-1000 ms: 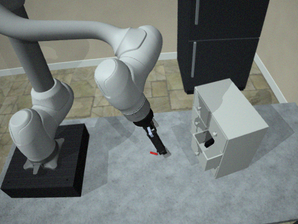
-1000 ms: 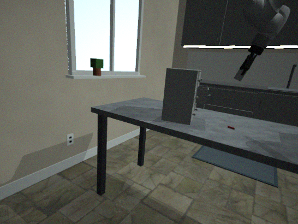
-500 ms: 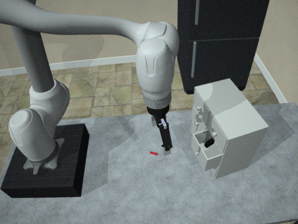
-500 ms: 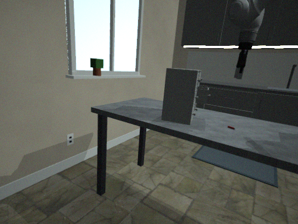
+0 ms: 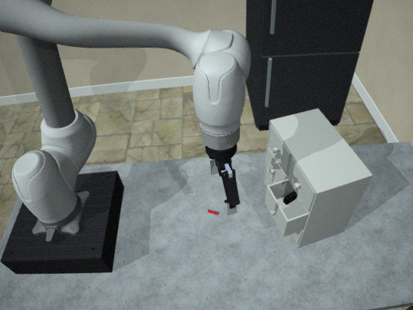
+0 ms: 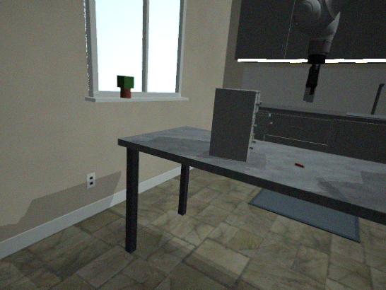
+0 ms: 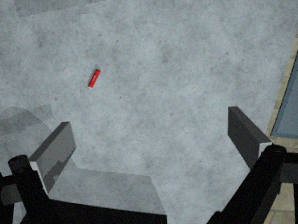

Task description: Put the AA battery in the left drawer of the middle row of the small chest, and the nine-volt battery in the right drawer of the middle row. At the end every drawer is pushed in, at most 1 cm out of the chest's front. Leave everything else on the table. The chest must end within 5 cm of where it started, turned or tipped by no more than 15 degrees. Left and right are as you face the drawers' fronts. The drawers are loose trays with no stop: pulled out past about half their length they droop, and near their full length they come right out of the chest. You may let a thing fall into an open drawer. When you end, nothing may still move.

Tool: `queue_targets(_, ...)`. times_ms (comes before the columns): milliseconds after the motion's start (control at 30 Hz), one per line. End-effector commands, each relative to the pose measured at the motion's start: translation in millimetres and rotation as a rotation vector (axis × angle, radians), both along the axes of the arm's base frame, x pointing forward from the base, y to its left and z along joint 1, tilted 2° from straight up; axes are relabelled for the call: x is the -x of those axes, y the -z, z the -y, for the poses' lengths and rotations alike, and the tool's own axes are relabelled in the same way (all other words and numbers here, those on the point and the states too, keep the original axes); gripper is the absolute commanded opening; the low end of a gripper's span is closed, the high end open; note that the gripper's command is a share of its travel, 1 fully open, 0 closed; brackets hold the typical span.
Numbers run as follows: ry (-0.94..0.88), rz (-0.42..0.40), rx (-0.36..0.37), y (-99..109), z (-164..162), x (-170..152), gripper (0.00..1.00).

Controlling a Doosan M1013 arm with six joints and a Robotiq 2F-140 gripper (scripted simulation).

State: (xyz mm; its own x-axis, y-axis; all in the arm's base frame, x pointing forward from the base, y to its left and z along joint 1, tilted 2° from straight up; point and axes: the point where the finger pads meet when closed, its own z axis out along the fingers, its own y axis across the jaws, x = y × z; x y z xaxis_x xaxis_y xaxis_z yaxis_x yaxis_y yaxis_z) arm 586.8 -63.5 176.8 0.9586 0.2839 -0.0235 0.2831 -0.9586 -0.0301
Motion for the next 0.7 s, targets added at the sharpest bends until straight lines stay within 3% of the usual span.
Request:
queue_targets(0,0.0,0.0,0.0,0,0,0,1.0)
queue_targets(200,0.0,0.0,0.0,0,1,1,1.0)
queue_targets(433,0.0,0.0,0.0,11,57,76,1.0)
queue_targets(667,0.0,0.001,0.0,12,61,82,1.0)
